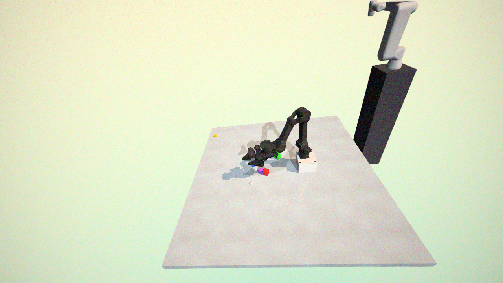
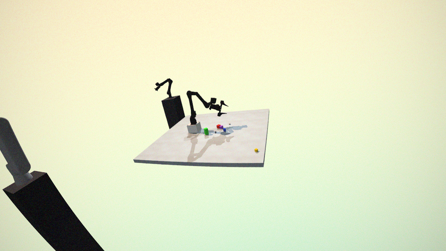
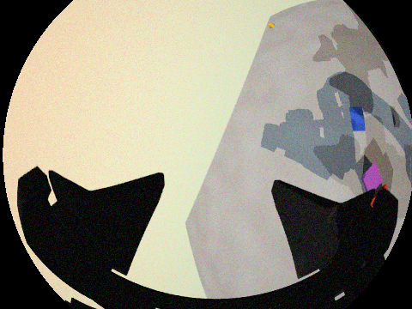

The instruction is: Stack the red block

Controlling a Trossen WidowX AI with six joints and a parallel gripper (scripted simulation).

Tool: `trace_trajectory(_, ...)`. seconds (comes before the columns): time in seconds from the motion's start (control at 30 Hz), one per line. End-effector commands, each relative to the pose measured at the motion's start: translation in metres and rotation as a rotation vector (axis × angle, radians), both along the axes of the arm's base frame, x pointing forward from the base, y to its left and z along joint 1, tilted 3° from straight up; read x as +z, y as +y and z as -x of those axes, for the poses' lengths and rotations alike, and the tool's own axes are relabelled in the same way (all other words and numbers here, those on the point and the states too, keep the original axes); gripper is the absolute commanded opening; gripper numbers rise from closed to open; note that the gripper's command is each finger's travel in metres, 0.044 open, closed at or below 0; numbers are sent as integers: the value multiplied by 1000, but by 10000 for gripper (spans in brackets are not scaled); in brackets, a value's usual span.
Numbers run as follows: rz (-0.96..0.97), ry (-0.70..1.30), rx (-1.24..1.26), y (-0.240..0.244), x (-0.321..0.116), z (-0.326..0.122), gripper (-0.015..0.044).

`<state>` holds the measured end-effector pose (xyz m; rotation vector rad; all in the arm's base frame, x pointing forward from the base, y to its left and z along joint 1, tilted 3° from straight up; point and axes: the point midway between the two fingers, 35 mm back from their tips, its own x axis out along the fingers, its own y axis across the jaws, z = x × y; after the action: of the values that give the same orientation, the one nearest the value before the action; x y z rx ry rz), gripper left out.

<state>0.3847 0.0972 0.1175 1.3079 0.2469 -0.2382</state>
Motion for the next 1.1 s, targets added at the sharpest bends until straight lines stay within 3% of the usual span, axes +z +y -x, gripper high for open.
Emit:
trace_trajectory(0.0,6,6,3,0,-1,0,426)
trace_trajectory(0.53,388,582,292,-22,-67,17,440)
trace_trajectory(1.07,437,1131,691,-48,-75,88,440)
